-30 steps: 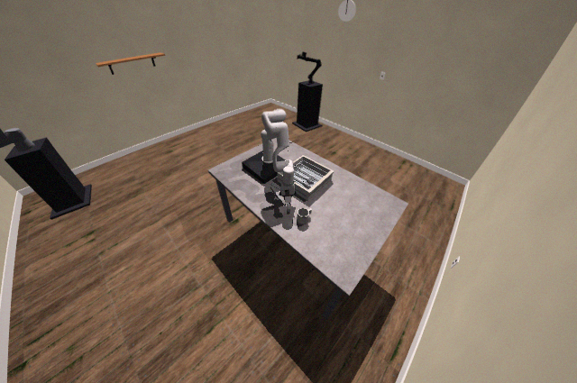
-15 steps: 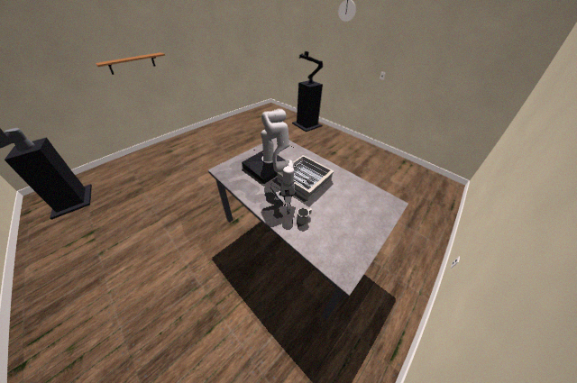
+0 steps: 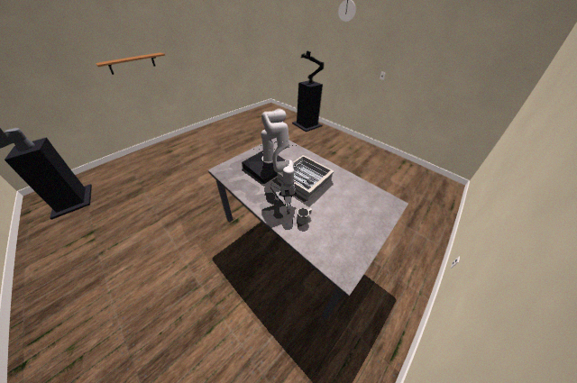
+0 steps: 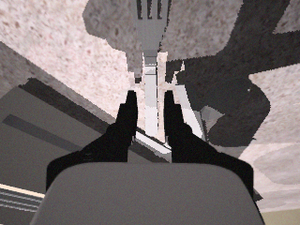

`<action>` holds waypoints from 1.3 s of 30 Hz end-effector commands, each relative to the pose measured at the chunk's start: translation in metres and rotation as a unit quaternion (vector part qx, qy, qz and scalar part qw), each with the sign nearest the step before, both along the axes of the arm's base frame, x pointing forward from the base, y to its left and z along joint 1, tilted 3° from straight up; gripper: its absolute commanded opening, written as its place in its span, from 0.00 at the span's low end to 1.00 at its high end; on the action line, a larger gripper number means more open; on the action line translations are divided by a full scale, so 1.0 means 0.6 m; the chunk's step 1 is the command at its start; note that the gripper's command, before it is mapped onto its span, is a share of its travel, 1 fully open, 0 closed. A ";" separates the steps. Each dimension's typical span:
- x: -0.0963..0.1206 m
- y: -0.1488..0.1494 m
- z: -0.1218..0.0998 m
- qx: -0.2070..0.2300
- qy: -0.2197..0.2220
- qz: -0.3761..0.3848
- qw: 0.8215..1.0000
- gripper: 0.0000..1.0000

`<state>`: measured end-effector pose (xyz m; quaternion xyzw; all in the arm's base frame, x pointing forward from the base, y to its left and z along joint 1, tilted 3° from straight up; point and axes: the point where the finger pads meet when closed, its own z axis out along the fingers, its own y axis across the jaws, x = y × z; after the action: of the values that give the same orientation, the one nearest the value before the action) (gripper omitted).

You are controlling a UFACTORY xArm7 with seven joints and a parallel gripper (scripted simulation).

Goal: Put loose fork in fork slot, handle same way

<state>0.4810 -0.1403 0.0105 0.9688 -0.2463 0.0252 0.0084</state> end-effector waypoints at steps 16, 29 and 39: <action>0.003 -0.001 -0.006 -0.001 -0.002 0.000 1.000 0.30; 0.004 -0.002 -0.032 -0.001 -0.002 0.000 1.000 0.30; 0.005 -0.002 -0.043 -0.001 -0.002 0.000 1.000 0.30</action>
<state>0.4821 -0.1409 -0.0131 0.9688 -0.2463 0.0252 0.0084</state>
